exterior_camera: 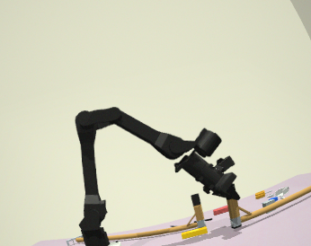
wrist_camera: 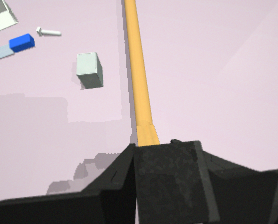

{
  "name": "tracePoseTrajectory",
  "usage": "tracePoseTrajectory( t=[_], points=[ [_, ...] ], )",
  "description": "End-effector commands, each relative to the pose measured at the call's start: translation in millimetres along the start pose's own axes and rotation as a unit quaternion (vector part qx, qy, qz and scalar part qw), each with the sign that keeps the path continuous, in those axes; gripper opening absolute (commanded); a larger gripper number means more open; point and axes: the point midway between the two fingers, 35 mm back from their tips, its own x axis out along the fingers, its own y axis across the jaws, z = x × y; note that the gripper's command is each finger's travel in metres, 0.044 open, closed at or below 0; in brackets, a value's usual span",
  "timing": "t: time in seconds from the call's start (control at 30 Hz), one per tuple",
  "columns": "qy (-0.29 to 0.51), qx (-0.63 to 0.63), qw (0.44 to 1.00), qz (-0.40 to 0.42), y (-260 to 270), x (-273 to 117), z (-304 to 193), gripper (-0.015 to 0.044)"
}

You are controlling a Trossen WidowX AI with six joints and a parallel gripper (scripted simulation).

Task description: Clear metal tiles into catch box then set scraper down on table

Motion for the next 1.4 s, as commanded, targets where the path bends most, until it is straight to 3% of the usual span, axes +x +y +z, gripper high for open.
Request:
tracePoseTrajectory(
  t=[0.0,1.37],
  points=[
    [-0.012,0.002,1.000,-0.002,-0.6,-7.5,2.5,0.0000],
    [-0.013,0.002,1.000,-0.002,-2.0,-40.6,-55.6,0.0000]
  ],
)
